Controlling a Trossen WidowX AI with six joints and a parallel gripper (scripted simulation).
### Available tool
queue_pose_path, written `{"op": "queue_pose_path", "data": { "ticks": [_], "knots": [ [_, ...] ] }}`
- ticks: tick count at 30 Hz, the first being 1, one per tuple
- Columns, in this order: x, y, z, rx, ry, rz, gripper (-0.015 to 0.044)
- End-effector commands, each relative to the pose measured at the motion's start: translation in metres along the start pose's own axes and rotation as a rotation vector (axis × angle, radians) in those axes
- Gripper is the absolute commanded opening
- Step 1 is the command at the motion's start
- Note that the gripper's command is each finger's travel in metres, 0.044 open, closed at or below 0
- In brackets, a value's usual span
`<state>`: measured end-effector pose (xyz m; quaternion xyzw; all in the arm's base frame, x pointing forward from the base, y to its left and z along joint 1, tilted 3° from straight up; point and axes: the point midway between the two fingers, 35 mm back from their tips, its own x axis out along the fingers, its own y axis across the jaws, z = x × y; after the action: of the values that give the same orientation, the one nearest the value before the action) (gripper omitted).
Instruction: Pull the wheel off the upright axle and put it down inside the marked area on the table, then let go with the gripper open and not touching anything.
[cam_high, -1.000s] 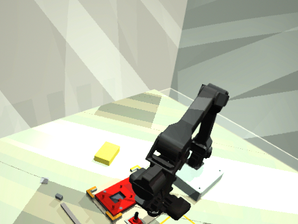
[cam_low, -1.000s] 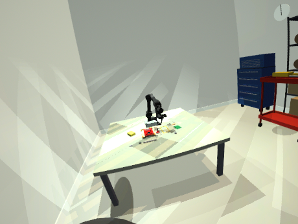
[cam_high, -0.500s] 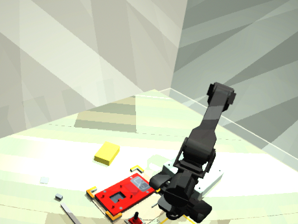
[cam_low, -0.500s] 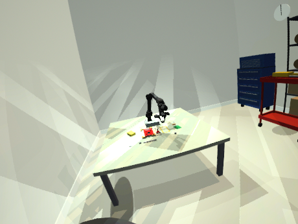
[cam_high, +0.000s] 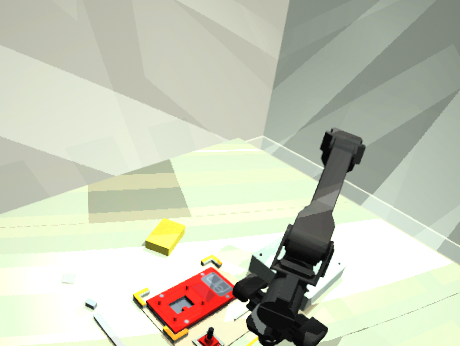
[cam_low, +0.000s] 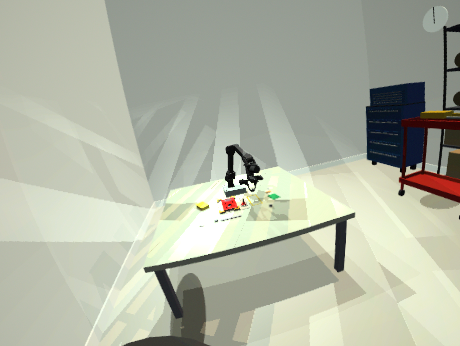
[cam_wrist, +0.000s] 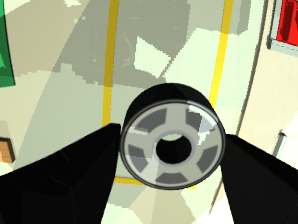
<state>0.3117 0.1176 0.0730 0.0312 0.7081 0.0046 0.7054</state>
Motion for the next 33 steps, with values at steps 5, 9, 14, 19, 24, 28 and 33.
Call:
{"op": "queue_pose_path", "data": {
  "ticks": [5, 9, 14, 19, 24, 28, 33],
  "knots": [
    [0.041, 0.001, 0.002, 0.005, 0.001, 0.002, 0.0000],
    [0.066, 0.001, 0.000, 0.005, 0.001, 0.002, 0.0000],
    [0.081, 0.000, -0.002, 0.005, 0.001, 0.002, 0.0000],
    [0.077, -0.001, -0.003, 0.001, 0.011, -0.004, 0.0105],
    [0.077, -0.001, -0.003, 0.001, 0.011, -0.004, 0.0236],
    [0.067, -0.001, -0.002, 0.002, 0.009, -0.003, 0.0300],
    [0.025, -0.001, -0.002, 0.004, 0.002, 0.001, 0.0300]
  ]
}}
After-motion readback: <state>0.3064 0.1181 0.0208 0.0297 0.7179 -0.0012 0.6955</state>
